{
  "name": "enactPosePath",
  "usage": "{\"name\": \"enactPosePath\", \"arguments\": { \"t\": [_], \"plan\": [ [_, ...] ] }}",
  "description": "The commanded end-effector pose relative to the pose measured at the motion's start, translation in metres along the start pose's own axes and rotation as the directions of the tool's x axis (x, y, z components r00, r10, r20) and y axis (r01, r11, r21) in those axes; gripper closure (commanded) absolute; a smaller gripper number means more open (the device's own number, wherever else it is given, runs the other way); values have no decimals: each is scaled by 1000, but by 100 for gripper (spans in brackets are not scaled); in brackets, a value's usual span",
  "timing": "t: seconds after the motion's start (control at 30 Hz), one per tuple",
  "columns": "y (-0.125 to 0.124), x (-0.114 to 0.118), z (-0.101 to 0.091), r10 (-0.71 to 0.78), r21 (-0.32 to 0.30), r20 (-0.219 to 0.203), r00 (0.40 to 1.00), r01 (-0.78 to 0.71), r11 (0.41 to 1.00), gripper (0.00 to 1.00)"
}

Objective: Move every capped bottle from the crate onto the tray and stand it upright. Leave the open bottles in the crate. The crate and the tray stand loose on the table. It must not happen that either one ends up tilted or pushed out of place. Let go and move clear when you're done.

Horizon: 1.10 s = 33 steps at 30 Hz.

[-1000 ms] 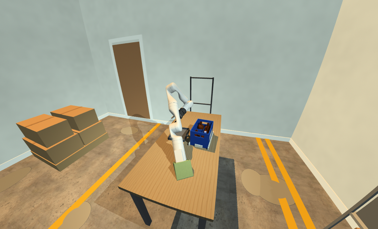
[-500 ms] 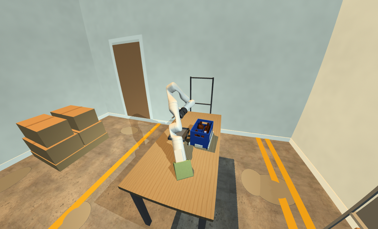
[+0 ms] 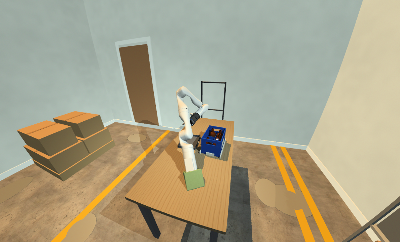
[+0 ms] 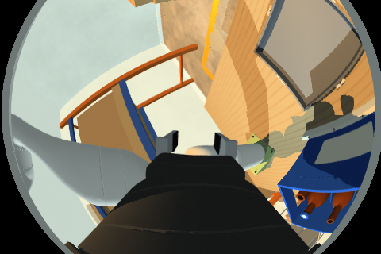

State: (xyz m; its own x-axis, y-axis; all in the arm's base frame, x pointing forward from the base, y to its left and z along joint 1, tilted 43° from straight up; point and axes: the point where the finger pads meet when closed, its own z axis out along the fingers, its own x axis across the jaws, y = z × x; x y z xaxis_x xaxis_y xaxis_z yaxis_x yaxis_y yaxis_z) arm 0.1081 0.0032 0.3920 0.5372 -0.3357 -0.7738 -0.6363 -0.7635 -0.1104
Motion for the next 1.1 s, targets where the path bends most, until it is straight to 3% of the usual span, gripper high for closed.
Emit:
{"name": "enactPosePath", "arguments": {
  "t": [0.0, 0.23, 0.27, 0.73, 0.8, 0.83, 1.07],
  "plan": [
    [5, 1, -4, 35, 36, 8, 999, -35, 999, 0],
    [11, 3, -9, 76, 84, 9, 997, -76, 994, 0],
    [10, 3, -7, 65, 82, -13, 998, -64, 995, 0],
    [27, 10, -20, 180, 217, 4, 984, -176, 960, 0],
    [27, 10, -20, 180, 217, 4, 984, -176, 960, 0],
    [27, 10, -18, 172, 214, -19, 985, -164, 963, 0],
    [38, 11, -20, 228, 281, -5, 974, -218, 935, 0]
  ]
}}
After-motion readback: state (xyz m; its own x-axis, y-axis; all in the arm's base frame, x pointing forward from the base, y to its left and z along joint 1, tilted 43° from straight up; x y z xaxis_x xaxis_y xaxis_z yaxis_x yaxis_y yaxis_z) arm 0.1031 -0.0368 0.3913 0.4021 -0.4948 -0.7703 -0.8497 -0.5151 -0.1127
